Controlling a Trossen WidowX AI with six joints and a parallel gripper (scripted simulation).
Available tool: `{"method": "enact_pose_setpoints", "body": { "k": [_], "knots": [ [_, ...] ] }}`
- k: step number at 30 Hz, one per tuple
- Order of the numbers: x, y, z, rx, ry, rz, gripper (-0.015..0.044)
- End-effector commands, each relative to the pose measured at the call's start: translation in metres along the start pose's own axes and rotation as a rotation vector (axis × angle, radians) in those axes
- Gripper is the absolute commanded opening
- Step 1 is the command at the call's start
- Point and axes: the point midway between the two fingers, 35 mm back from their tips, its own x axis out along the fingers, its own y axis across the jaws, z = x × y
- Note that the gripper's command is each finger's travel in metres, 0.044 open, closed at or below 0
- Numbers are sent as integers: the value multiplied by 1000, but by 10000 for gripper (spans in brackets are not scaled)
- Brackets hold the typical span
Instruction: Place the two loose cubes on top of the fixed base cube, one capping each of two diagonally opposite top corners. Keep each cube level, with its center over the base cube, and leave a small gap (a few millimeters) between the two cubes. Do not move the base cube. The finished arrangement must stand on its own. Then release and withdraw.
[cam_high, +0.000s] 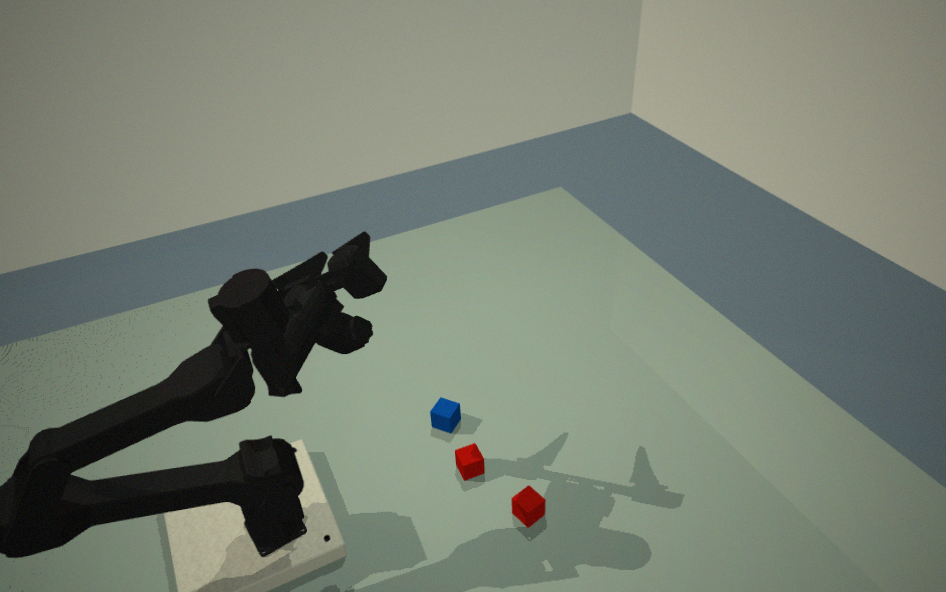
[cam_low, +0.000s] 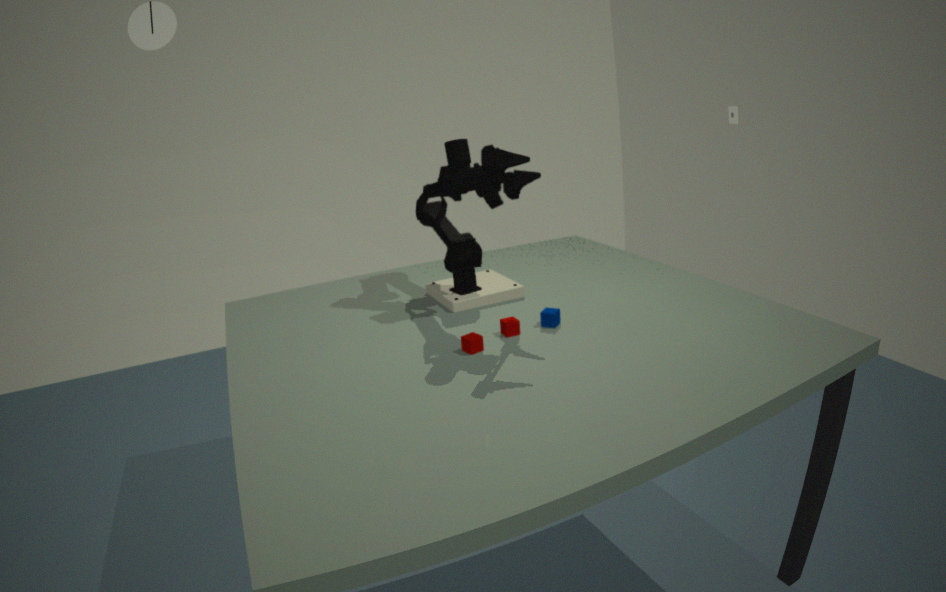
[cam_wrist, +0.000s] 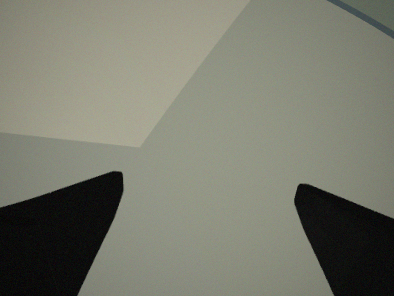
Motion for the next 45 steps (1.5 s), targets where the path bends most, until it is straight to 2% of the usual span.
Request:
{"method": "enact_pose_setpoints", "body": {
  "k": [1, 5, 14, 22, 34, 45],
  "knots": [
    [0, 0, 0, -6, -3, 1, 374],
    [6, 9, 10, -134, -66, 7, 269],
    [17, 28, 40, -486, -245, -43, 265],
    [24, 41, 69, -802, -387, -174, 265],
    [26, 51, 116, -1262, -508, -518, 265],
    [20, 53, 156, -1645, -440, -956, 265]
  ]
}}
